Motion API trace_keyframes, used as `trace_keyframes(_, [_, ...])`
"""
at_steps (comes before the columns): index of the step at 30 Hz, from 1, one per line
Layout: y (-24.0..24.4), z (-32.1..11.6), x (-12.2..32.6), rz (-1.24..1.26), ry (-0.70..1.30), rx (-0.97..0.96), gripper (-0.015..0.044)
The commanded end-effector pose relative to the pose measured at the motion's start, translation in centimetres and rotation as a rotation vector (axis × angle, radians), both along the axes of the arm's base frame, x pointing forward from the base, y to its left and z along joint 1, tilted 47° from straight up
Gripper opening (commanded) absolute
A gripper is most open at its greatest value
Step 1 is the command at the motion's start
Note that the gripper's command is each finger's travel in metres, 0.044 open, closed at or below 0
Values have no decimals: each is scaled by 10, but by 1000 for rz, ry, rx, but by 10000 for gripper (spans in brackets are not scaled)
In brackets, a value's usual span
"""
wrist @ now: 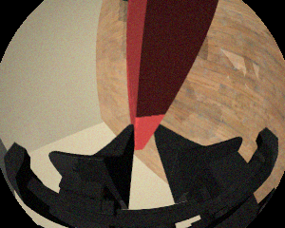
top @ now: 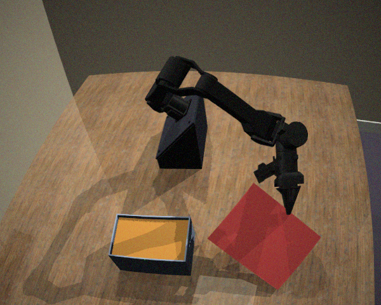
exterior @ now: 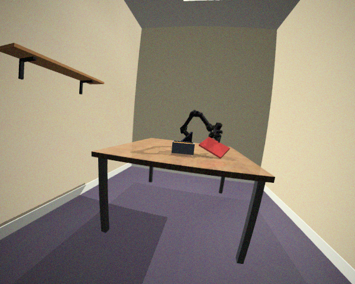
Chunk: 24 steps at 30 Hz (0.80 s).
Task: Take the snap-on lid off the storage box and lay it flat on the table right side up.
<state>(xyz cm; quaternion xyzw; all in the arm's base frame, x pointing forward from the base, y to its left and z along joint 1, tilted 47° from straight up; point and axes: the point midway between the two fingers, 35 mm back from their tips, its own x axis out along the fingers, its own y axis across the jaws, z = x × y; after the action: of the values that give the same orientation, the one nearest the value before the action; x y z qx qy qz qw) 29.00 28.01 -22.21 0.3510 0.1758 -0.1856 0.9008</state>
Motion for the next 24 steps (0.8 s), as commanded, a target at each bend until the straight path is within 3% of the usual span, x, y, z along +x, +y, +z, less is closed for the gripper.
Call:
trace_keyframes(1, [-28,-13,8,-45,17,-43,0])
trace_keyframes(24, [-41,-25,12,-45,17,-43,0])
